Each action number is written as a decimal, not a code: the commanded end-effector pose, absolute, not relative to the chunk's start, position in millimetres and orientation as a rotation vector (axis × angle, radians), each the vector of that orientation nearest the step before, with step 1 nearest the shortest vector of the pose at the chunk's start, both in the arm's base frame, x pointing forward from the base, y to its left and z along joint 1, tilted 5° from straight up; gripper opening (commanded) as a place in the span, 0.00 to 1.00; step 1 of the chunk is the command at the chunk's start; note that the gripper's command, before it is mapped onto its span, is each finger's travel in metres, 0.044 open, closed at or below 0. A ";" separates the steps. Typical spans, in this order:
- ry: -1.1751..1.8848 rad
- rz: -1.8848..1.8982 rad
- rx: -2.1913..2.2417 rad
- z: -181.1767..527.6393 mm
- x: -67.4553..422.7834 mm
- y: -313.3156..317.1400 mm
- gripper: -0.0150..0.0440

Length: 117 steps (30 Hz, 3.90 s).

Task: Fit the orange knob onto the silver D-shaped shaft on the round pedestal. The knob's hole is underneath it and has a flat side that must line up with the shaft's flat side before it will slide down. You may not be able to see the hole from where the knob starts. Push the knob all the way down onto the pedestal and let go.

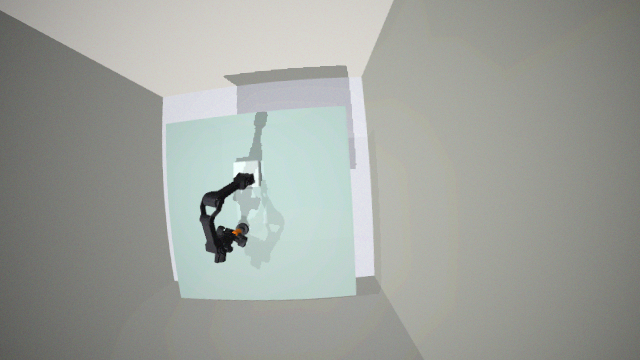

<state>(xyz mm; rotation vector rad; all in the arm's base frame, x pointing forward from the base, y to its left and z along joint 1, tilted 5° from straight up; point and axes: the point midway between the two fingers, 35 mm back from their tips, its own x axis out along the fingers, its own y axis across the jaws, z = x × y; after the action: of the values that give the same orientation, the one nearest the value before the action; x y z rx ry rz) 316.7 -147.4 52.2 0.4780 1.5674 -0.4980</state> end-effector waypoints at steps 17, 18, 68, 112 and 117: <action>1.572 -0.475 0.455 48.4 316.4 -147.2 0.25; 1.572 -0.475 0.455 47.9 316.5 -147.3 0.25; 1.602 -0.306 0.295 50.8 315.3 -146.6 0.25; 1.619 -0.136 0.134 49.3 315.8 -147.1 0.25; 1.619 -0.136 0.134 53.6 316.6 -147.7 0.25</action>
<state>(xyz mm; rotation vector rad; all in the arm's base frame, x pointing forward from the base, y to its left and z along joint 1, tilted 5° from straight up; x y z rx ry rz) 315.4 -147.0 50.0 0.1385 1.6219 -0.1387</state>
